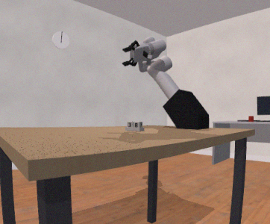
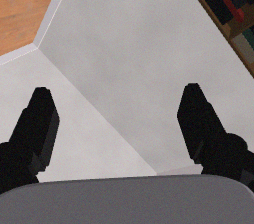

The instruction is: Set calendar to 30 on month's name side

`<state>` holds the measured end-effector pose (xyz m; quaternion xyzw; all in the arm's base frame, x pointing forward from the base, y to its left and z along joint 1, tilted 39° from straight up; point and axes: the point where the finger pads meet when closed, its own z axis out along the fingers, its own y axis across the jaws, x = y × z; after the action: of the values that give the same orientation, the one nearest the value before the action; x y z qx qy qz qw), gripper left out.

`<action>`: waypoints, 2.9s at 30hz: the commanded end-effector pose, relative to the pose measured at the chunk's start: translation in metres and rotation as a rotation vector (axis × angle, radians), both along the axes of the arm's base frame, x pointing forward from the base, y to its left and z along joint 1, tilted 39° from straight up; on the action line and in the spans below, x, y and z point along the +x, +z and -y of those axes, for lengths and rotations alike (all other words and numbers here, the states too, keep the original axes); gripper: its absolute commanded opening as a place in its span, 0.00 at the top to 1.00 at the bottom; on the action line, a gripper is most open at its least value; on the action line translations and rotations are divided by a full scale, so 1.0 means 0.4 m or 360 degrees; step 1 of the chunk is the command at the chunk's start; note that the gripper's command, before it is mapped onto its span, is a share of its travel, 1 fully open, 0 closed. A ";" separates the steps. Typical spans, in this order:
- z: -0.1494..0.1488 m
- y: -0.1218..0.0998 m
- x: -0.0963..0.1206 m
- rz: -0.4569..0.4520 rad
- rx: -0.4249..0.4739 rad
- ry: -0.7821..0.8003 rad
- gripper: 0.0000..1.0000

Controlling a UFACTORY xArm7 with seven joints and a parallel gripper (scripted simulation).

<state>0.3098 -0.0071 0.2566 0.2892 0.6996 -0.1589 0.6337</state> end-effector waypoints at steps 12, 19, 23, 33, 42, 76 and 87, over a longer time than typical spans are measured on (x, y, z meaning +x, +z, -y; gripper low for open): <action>-0.002 0.003 0.001 0.0003 0.0002 0.0002 0.00; -0.003 0.002 0.001 0.0000 0.0003 0.0001 0.00; -0.008 -0.017 0.011 -0.0060 0.0037 -0.0030 0.00; -0.021 -0.126 0.063 -0.0343 0.0221 -0.0224 0.00; -0.007 -0.269 0.115 -0.0591 0.0425 -0.0486 0.00; 0.120 -0.704 0.147 -0.0991 0.0875 -0.1258 0.00; 0.120 -0.704 0.146 -0.0995 0.0873 -0.1256 0.00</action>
<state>0.3670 -0.0565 -0.0257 0.6228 0.7070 -0.2755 0.1907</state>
